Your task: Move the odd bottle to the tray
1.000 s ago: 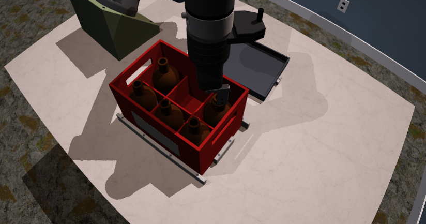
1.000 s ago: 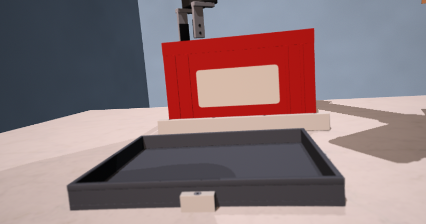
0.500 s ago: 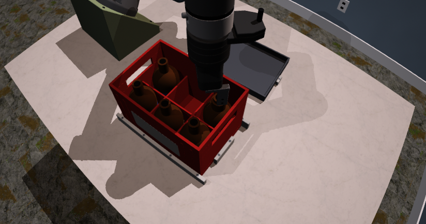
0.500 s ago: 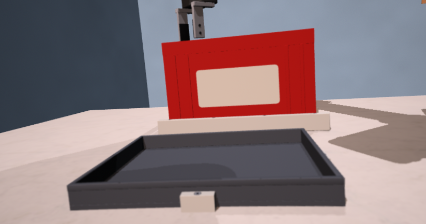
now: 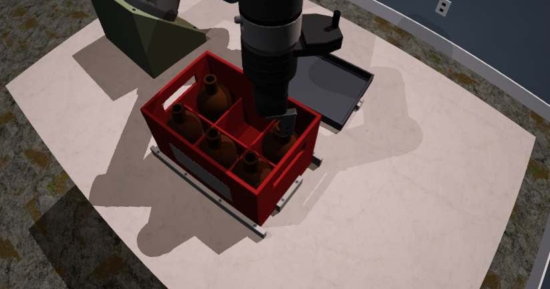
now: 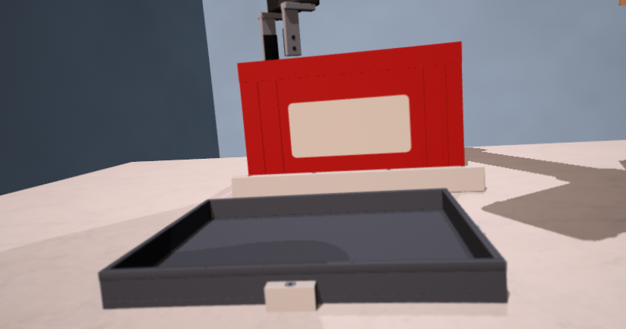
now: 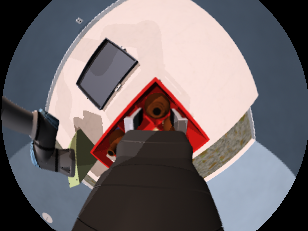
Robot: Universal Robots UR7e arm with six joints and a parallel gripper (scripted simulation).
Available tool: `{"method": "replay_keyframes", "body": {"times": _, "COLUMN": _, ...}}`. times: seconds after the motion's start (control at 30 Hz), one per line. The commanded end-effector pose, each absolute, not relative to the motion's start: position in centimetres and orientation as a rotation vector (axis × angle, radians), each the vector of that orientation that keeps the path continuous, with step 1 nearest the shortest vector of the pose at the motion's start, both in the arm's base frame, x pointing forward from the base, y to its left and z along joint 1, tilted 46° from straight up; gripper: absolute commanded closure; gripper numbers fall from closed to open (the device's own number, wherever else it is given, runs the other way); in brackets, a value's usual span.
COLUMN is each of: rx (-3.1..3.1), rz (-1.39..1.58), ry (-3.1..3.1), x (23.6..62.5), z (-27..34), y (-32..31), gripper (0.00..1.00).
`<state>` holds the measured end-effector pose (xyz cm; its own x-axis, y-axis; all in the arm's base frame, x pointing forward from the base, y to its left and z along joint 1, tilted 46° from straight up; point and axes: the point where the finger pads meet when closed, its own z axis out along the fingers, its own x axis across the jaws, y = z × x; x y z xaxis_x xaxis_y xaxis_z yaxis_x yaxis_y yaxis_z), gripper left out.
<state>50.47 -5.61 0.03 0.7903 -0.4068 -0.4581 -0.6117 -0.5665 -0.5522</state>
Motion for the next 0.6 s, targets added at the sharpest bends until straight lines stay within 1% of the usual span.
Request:
{"method": "replay_keyframes", "body": {"times": 0.0, "rx": -2.249, "rz": 0.361, "ry": 0.751, "x": 50.5, "z": 0.06, "y": -5.67, "gripper": 0.0}}
{"method": "replay_keyframes", "body": {"times": 0.57, "rx": -2.249, "rz": 0.361, "ry": 0.751, "x": 50.48, "z": -0.18, "y": -5.43, "gripper": 0.0}}
